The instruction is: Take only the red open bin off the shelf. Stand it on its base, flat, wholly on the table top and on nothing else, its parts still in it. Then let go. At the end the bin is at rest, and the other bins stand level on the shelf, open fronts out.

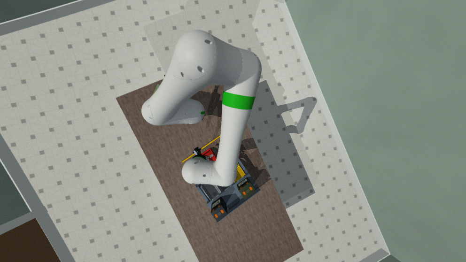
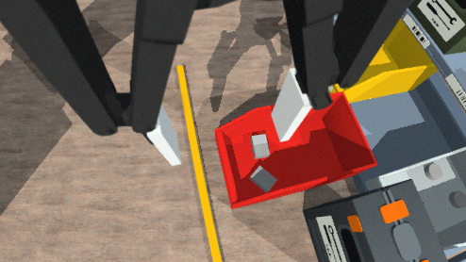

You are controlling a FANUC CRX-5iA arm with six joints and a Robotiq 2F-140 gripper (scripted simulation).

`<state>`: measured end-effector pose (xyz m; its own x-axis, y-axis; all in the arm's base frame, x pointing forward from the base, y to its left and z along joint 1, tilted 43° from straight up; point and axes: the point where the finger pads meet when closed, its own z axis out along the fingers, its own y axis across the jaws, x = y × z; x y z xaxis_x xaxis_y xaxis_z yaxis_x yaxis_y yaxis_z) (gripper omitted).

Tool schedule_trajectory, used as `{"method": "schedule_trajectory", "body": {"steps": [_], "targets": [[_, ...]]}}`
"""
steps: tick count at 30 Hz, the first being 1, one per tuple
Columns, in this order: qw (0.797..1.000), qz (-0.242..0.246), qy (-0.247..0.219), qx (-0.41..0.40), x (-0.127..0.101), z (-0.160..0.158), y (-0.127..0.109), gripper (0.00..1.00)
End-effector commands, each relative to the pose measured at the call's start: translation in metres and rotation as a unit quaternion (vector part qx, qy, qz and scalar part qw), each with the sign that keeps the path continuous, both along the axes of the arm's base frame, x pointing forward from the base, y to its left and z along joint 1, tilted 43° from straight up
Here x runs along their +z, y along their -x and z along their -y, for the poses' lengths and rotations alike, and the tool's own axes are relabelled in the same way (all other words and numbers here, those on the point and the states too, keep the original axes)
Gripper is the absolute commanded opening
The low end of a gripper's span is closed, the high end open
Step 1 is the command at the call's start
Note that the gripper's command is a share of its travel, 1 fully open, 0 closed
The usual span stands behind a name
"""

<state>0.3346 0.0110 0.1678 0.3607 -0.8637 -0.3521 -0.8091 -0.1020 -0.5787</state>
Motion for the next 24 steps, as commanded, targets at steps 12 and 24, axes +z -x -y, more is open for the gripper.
{"method": "schedule_trajectory", "body": {"steps": [12,24], "targets": [[1.000,0.000,0.000,0.000,-0.0032,-0.0020,-0.0021,0.57],[1.000,0.000,0.000,0.000,-0.0035,-0.0023,-0.0023,0.57]]}}
